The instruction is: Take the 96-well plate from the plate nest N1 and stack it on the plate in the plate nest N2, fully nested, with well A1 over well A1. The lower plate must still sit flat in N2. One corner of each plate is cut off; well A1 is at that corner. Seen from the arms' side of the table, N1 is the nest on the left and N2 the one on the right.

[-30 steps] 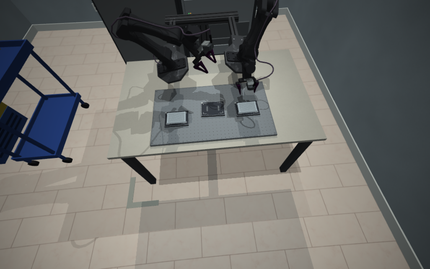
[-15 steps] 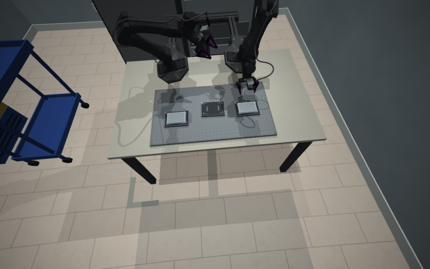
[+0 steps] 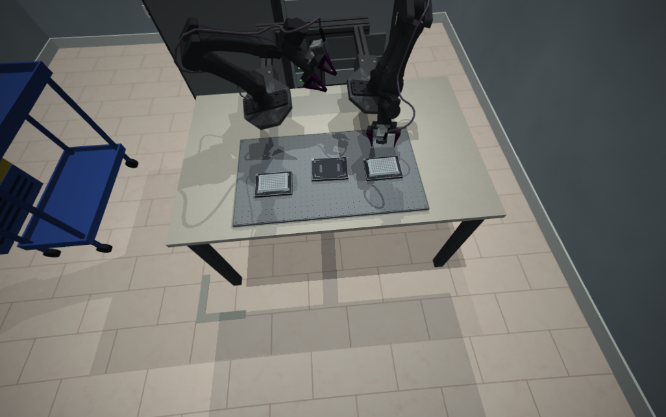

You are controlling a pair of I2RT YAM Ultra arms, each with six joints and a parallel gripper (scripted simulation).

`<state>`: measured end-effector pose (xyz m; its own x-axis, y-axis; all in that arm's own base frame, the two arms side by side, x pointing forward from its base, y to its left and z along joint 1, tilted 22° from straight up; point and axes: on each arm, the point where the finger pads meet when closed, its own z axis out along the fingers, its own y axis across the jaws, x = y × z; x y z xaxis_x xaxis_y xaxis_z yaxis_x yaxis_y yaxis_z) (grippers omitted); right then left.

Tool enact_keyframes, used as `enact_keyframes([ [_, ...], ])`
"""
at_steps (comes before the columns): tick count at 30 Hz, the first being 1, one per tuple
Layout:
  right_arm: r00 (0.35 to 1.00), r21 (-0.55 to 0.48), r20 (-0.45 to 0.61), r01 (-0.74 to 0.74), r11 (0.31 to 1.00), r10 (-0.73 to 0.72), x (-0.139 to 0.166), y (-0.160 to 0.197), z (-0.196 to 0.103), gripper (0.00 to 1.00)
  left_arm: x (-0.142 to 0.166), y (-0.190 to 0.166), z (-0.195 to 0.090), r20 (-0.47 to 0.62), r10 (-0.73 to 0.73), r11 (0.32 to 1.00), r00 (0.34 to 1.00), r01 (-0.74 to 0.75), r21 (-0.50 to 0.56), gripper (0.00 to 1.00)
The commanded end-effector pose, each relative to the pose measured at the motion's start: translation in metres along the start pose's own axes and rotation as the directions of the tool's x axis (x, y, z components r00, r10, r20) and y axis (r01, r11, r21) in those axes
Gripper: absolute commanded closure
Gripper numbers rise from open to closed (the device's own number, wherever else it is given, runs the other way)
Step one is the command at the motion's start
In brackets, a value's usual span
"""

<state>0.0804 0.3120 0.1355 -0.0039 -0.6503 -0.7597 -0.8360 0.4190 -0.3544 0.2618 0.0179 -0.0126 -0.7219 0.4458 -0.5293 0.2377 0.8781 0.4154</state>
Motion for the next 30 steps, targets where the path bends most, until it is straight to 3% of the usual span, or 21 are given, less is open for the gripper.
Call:
enact_keyframes([
  [1,1.0,-0.002,0.016,-0.011,1.0,0.011,-0.004,-0.001,-0.003,0.0,-0.007,-0.002,0.005,-0.021,0.223,0.97,0.975,-0.22,0.102,0.0],
  [6,1.0,-0.002,0.016,-0.011,1.0,0.011,-0.004,-0.001,-0.003,0.0,-0.007,-0.001,0.008,-0.037,0.328,0.938,0.944,-0.32,0.135,0.0],
  [13,1.0,-0.002,0.016,-0.011,1.0,0.011,-0.004,-0.001,-0.003,0.0,-0.011,0.006,0.018,-0.067,0.589,0.796,0.805,-0.563,0.224,0.0],
  [19,1.0,-0.002,0.016,-0.011,1.0,0.011,-0.004,-0.001,-0.003,0.0,-0.016,0.007,0.024,-0.059,0.763,0.629,0.644,-0.718,0.299,0.0],
  [21,1.0,-0.002,0.016,-0.011,1.0,0.011,-0.004,-0.001,-0.003,0.0,-0.016,0.007,0.024,-0.059,0.763,0.629,0.644,-0.718,0.299,0.0],
  [25,1.0,-0.002,0.016,-0.011,1.0,0.011,-0.004,-0.001,-0.003,0.0,-0.018,0.01,0.03,-0.047,0.878,0.46,0.477,-0.812,0.36,0.0],
  [30,1.0,-0.002,0.016,-0.011,1.0,0.011,-0.004,-0.001,-0.003,0.0,-0.026,0.013,0.038,-0.018,0.95,0.293,0.313,-0.865,0.407,0.0],
])
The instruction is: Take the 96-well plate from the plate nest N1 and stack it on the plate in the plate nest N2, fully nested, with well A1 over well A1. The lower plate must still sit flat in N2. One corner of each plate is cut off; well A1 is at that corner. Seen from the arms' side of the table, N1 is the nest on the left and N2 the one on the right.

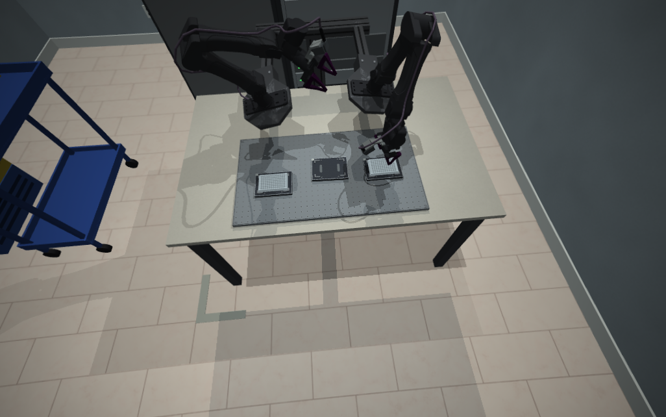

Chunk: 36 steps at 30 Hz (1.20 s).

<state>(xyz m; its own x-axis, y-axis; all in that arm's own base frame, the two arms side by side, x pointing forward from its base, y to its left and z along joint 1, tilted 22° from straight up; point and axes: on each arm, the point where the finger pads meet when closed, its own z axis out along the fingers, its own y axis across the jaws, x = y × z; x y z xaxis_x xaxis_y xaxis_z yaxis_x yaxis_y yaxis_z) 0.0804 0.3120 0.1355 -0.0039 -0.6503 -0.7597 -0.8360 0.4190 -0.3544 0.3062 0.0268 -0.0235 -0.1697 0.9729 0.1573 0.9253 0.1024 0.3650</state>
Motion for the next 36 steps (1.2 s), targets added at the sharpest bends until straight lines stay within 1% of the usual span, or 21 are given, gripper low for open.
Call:
enact_keyframes([
  [1,1.0,-0.002,0.016,-0.011,1.0,0.011,-0.004,-0.001,-0.003,0.0,-0.003,0.004,-0.001,-0.028,0.194,0.98,0.981,-0.192,0.061,0.0],
  [4,1.0,-0.002,0.016,-0.011,1.0,0.011,-0.004,-0.001,-0.003,0.0,-0.006,0.008,0.001,-0.031,0.218,0.974,0.975,-0.216,0.064,0.0],
  [9,1.0,-0.002,0.016,-0.011,1.0,0.011,-0.004,-0.001,-0.003,0.0,-0.01,0.016,0.0,-0.019,0.196,0.98,0.98,-0.195,0.038,0.0],
  [14,1.0,-0.002,0.016,-0.011,1.0,0.011,-0.004,-0.001,-0.003,0.0,-0.01,0.016,0.0,-0.018,0.195,0.98,0.981,-0.195,0.036,0.0],
  [16,1.0,-0.002,0.016,-0.011,1.0,0.011,-0.004,-0.001,-0.003,0.0,-0.01,0.009,0.005,-0.018,0.2,0.978,0.98,-0.199,0.055,0.0],
  [36,1.0,-0.002,0.016,-0.011,1.0,0.011,-0.004,-0.001,-0.003,0.0,-0.009,0.01,0.033,-0.015,0.193,0.98,0.981,-0.192,0.046,0.0],
])
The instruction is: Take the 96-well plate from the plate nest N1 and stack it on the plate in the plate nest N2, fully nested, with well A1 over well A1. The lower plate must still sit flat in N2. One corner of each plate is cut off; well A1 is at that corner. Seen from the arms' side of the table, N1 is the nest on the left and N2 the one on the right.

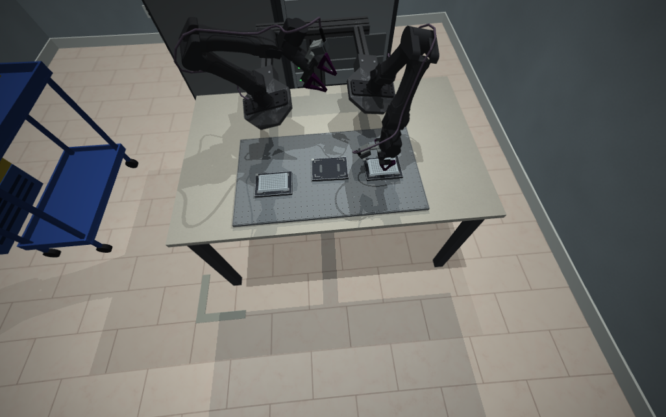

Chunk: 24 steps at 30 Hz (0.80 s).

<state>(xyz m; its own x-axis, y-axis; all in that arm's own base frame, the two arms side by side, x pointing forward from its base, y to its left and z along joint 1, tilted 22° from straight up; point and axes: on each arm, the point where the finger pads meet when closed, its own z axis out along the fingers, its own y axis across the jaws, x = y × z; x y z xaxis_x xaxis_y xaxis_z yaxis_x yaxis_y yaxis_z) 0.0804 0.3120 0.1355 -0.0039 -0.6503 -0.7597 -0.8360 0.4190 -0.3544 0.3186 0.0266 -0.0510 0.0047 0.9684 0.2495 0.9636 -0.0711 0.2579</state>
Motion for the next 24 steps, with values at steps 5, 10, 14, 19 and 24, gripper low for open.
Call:
enact_keyframes([
  [5,1.0,-0.002,0.016,-0.011,1.0,0.011,-0.004,-0.001,-0.003,0.0,-0.001,0.009,0.008,0.012,-0.001,1.0,1.0,0.001,-0.03,0.0],
  [10,1.0,-0.002,0.016,-0.011,1.0,0.011,-0.004,-0.001,-0.003,0.0,0.0,0.014,0.013,0.011,-0.003,0.999,1.0,0.004,-0.04,0.0],
  [14,1.0,-0.002,0.016,-0.011,1.0,0.011,-0.004,-0.001,-0.003,0.0,0.0,0.014,0.019,0.011,-0.003,0.999,1.0,0.004,-0.04,0.0],
  [19,1.0,-0.002,0.016,-0.011,1.0,0.011,-0.004,-0.001,-0.003,0.0,-0.001,0.015,0.025,0.012,-0.001,0.999,1.0,0.002,-0.041,0.0],
  [24,1.0,-0.002,0.016,-0.011,1.0,0.011,-0.004,-0.001,-0.003,0.0,-0.001,0.017,0.023,0.012,-0.002,0.999,1.0,0.003,-0.048,0.0],
])
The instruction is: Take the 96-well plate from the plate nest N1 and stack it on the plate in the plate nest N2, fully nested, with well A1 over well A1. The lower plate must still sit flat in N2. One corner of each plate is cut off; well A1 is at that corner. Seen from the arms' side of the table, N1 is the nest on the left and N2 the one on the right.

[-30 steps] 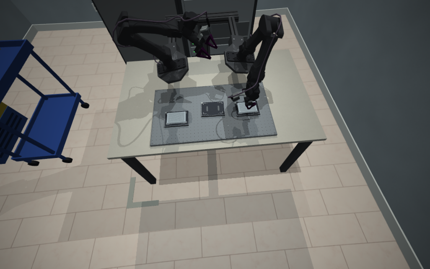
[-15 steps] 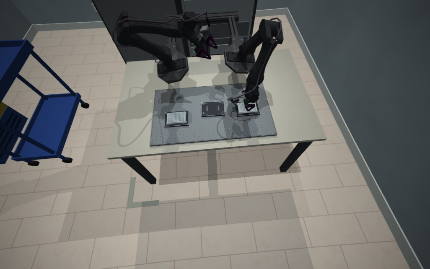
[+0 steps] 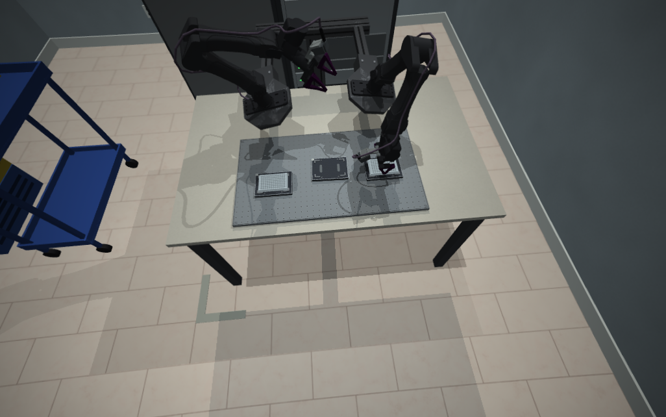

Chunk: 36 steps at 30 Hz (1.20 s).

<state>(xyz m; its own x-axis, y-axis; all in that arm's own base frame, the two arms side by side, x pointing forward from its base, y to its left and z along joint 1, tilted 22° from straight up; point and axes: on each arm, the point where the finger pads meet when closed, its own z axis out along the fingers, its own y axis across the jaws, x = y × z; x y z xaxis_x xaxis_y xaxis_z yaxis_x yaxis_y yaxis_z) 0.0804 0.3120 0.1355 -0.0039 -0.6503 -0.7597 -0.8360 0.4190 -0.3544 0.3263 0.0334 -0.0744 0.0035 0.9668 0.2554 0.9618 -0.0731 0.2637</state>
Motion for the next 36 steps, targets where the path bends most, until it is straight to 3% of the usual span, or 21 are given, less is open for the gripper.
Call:
enact_keyframes([
  [1,1.0,-0.002,0.016,-0.011,1.0,0.011,-0.004,-0.001,-0.003,0.0,-0.002,0.016,-0.003,0.018,-0.003,0.999,1.0,0.004,-0.042,0.0],
  [4,1.0,-0.002,0.016,-0.011,1.0,0.011,-0.004,-0.001,-0.003,0.0,-0.002,0.016,-0.003,0.018,-0.003,0.999,1.0,0.004,-0.042,0.0],
  [21,1.0,-0.002,0.016,-0.011,1.0,0.011,-0.004,-0.001,-0.003,0.0,0.0,0.005,-0.004,0.018,-0.001,1.0,1.0,0.002,-0.024,0.21],
  [22,1.0,-0.002,0.016,-0.011,1.0,0.011,-0.004,-0.001,-0.003,0.0,0.0,0.005,-0.004,0.018,-0.001,1.0,1.0,0.002,-0.024,0.33],
  [23,1.0,-0.002,0.016,-0.011,1.0,0.011,-0.004,-0.001,-0.003,0.0,0.0,0.005,-0.004,0.018,-0.001,1.0,1.0,0.002,-0.024,0.21],
  [31,1.0,-0.002,0.016,-0.011,1.0,0.011,-0.004,-0.001,-0.003,0.0,-0.002,0.006,-0.038,0.013,-0.003,1.0,1.0,0.004,-0.021,0.21],
  [36,1.0,-0.002,0.016,-0.011,1.0,0.011,-0.004,-0.001,-0.003,0.0,0.001,0.012,-0.043,-0.001,-0.032,0.999,0.999,0.032,-0.04,0.21],
])
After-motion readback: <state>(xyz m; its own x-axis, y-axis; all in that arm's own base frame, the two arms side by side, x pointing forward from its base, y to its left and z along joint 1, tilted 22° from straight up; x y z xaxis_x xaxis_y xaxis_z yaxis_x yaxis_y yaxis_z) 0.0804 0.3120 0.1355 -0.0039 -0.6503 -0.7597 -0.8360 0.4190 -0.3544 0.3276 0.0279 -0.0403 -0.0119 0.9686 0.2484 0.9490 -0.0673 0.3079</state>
